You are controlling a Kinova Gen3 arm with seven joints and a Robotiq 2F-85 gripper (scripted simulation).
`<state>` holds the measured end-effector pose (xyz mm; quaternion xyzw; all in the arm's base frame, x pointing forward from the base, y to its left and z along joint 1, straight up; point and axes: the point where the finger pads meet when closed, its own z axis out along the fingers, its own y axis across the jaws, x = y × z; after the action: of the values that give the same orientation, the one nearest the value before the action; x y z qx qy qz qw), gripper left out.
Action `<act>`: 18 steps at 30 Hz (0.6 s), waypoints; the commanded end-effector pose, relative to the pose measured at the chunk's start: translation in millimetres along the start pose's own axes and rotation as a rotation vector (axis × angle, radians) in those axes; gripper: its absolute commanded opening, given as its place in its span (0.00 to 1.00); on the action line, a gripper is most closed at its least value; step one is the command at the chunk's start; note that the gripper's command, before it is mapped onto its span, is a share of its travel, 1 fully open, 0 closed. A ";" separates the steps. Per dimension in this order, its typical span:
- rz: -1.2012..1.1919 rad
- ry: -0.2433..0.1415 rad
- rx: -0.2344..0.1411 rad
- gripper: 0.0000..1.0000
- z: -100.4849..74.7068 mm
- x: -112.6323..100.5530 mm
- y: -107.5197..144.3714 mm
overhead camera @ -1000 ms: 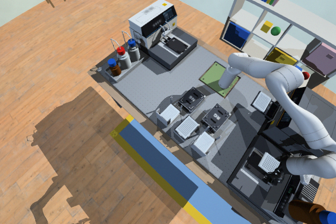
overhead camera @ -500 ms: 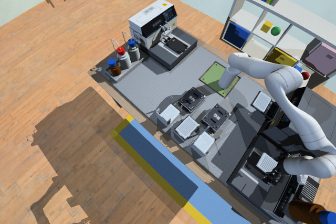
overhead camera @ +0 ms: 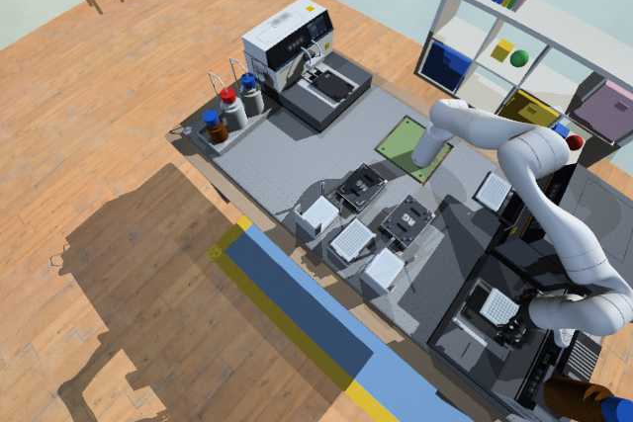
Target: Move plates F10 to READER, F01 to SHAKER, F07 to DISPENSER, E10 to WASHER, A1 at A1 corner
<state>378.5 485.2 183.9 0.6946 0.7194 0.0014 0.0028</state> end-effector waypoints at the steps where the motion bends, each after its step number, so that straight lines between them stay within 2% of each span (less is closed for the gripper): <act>1: 0.000 0.002 -0.002 0.94 3.0 0.4 0.3; 18: 0.000 0.002 -0.002 0.94 23.0 0.5 0.3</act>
<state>378.6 485.2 162.6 0.6946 0.7194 0.0014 0.0028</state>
